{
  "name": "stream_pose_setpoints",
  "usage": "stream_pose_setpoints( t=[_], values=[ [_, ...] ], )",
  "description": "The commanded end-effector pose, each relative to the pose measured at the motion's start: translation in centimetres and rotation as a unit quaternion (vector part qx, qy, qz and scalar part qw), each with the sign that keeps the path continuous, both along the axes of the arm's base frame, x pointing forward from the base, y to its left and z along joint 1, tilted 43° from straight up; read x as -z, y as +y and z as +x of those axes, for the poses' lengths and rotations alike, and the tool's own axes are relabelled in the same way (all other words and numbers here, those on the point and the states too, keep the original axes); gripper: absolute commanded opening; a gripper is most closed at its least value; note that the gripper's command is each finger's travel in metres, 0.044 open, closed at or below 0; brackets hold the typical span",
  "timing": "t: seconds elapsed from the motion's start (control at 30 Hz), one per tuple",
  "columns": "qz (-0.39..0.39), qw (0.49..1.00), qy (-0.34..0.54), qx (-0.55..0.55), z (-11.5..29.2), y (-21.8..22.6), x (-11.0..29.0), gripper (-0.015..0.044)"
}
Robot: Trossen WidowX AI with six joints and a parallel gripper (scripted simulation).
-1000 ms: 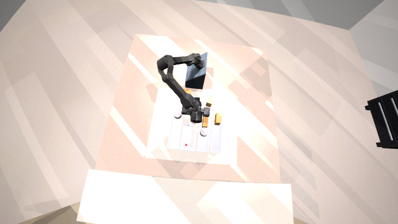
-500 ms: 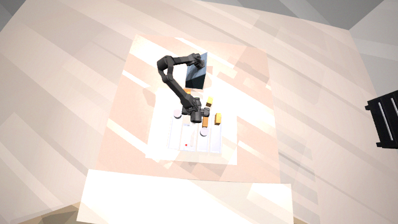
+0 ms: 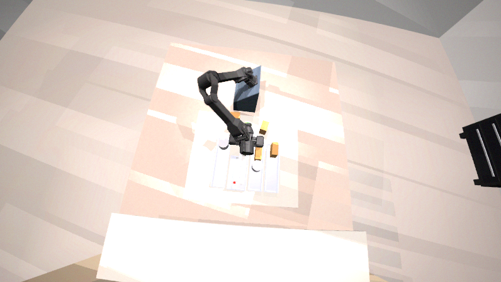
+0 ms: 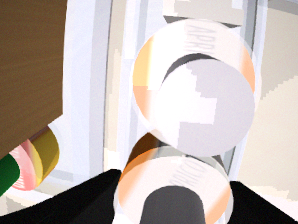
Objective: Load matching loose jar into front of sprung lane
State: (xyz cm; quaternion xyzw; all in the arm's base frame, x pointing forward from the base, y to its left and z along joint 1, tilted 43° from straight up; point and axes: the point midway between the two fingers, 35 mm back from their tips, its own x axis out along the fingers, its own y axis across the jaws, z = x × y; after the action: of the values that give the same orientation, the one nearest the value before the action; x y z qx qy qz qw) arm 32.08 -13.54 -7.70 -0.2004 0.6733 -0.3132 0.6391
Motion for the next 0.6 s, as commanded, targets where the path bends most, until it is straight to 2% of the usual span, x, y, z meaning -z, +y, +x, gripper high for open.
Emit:
stream_pose_setpoints(
  t=[0.0,0.57],
  values=[
    [-0.003,1.0,-0.008,-0.001,0.35,-0.29,0.01,0.0],
    [-0.004,1.0,-0.008,-0.001,0.19,-0.66,0.41,0.0]
  ],
)
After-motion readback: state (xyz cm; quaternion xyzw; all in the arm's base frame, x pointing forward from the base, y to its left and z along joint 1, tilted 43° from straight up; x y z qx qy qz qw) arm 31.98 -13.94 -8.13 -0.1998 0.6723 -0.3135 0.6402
